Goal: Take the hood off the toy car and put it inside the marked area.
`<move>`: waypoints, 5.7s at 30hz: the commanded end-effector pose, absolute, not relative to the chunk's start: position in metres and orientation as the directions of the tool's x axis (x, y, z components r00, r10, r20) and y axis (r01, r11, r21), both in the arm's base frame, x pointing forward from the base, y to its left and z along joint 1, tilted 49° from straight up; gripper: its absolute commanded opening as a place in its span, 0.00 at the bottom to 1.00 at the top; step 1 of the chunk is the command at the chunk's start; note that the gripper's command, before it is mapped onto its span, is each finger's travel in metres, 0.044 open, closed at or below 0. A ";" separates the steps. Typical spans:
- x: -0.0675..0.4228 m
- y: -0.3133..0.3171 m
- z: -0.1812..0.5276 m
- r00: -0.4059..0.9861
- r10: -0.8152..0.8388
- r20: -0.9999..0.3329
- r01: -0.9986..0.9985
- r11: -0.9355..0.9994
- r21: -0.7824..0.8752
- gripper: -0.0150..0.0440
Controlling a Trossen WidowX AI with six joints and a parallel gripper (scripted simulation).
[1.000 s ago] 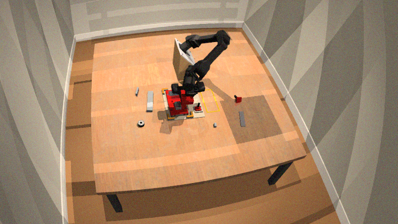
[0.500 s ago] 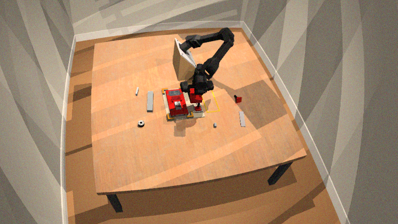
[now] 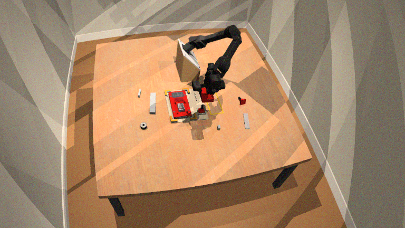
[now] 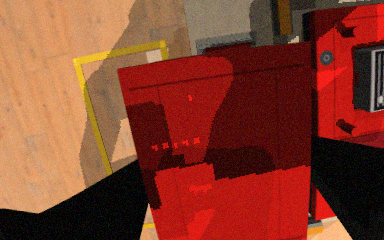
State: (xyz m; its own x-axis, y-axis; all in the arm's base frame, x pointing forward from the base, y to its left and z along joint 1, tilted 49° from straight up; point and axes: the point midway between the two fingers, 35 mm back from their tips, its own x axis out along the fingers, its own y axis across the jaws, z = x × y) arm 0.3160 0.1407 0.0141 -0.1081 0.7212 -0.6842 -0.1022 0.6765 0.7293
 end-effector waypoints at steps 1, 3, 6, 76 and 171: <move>0.308 0.151 0.026 -0.111 0.727 -0.678 -0.102 0.670 0.735 0.25; 0.305 0.154 0.031 -0.111 0.728 -0.677 -0.102 0.669 0.736 0.25; 0.300 0.160 0.037 -0.112 0.729 -0.675 -0.102 0.667 0.738 0.25; 0.277 0.203 0.041 -0.117 0.735 -0.668 -0.104 0.660 0.744 0.25; 0.267 0.243 0.008 -0.118 0.740 -0.663 -0.102 0.655 0.749 0.25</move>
State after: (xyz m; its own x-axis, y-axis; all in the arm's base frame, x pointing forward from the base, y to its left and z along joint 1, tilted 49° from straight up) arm 0.2683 0.2416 0.0116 -0.1155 0.7444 -0.6577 -0.1066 0.6490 0.7533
